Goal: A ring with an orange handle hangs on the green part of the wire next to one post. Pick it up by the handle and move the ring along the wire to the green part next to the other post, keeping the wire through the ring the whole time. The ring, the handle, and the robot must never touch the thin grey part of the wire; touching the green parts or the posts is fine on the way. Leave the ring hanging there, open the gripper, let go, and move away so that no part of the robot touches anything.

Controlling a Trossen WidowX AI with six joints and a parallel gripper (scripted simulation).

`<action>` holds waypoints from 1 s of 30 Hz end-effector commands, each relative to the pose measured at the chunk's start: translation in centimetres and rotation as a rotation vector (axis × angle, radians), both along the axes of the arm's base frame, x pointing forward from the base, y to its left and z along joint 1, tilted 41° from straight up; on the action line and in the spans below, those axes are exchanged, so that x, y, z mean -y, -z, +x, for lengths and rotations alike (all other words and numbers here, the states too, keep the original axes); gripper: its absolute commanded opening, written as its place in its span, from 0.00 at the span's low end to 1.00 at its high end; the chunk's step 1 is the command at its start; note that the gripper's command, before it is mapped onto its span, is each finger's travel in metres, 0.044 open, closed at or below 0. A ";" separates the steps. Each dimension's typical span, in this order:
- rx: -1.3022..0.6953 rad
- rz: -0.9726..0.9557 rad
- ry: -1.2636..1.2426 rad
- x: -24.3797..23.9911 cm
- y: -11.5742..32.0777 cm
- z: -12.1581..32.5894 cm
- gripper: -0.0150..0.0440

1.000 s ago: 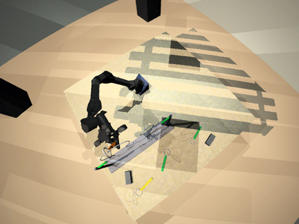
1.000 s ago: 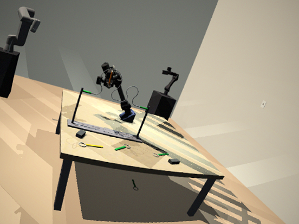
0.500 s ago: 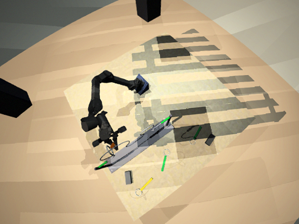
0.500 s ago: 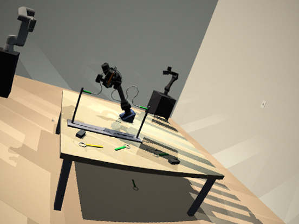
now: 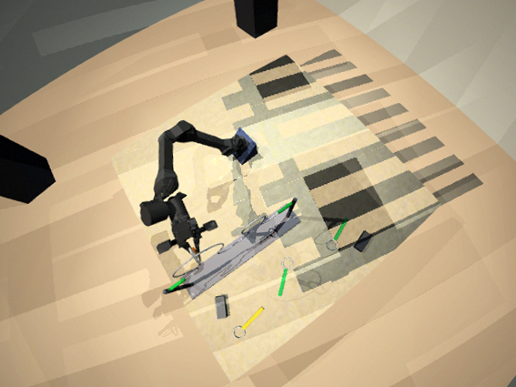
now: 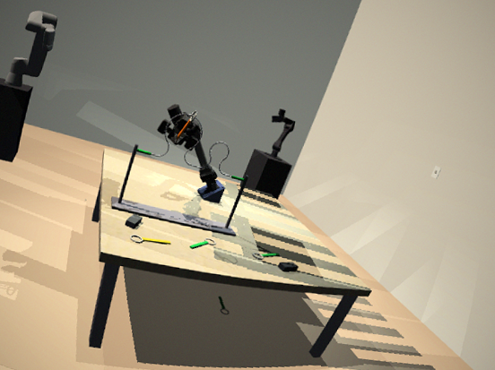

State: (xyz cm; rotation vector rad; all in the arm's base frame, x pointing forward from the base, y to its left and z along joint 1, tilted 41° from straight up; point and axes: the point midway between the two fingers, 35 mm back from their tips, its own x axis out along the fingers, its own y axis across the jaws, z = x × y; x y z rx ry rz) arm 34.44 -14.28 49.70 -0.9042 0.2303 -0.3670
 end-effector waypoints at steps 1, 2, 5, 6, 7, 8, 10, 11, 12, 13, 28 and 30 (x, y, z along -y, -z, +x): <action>-0.005 -0.062 0.007 0.2 -0.2 -0.1 0.00; -0.006 -0.075 0.008 0.2 -0.3 -0.1 0.00; -0.009 -0.112 0.010 0.3 -0.4 -0.1 0.00; -0.009 -0.125 0.011 0.4 -0.5 -0.1 0.00; -0.010 -0.137 0.012 0.4 -0.5 -0.1 0.00; -0.011 -0.150 0.012 0.4 -0.6 -0.1 0.00; -0.013 -0.174 0.014 0.5 -0.7 -0.1 0.00; -0.014 -0.187 0.014 0.5 -0.7 -0.1 0.00; -0.015 -0.199 0.015 0.5 -0.8 -0.1 0.00; -0.016 -0.212 0.016 0.6 -0.8 -0.1 0.00; -0.029 -0.399 0.027 0.9 -1.7 -0.2 0.00; -0.031 -0.423 0.028 0.9 -1.8 -0.2 0.00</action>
